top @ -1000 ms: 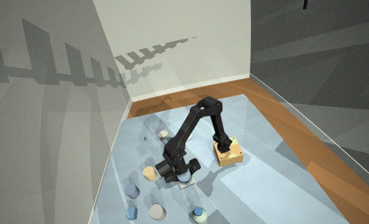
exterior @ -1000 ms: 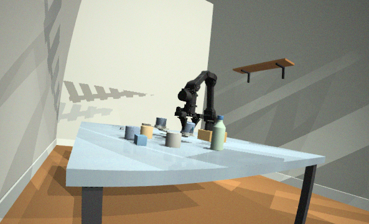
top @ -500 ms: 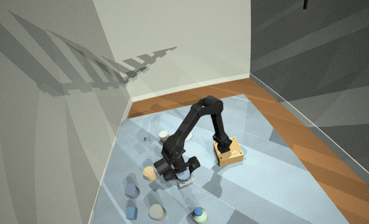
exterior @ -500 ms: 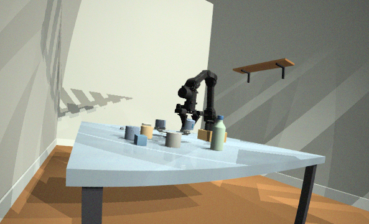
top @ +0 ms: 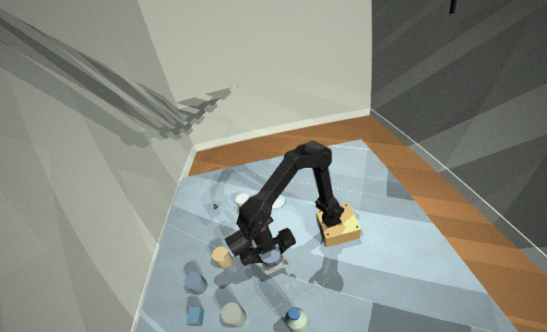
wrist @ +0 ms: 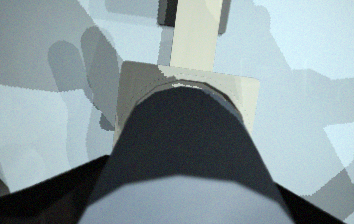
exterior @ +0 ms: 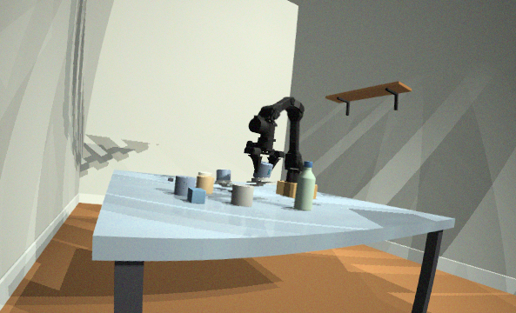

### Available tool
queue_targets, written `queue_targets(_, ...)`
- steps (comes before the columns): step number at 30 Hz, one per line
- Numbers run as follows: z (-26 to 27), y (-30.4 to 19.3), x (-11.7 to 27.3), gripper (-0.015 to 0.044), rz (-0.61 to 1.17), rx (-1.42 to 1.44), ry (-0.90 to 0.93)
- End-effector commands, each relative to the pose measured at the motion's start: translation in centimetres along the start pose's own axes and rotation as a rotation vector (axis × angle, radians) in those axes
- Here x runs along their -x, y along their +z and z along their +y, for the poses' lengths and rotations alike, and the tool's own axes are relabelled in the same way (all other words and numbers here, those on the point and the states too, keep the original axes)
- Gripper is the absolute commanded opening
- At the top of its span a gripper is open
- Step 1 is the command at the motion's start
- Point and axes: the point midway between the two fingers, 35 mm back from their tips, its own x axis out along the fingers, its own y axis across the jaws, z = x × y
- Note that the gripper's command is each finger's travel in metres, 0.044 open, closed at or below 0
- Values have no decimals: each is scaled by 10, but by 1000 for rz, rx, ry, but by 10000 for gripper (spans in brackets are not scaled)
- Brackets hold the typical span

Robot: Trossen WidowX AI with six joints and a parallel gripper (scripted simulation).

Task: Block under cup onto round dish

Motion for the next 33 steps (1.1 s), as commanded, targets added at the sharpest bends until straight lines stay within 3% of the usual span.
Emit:
queue_targets(1,5,-7,10,0,24,5,21)
queue_targets(33,0,-5,51,0,24,5,21)
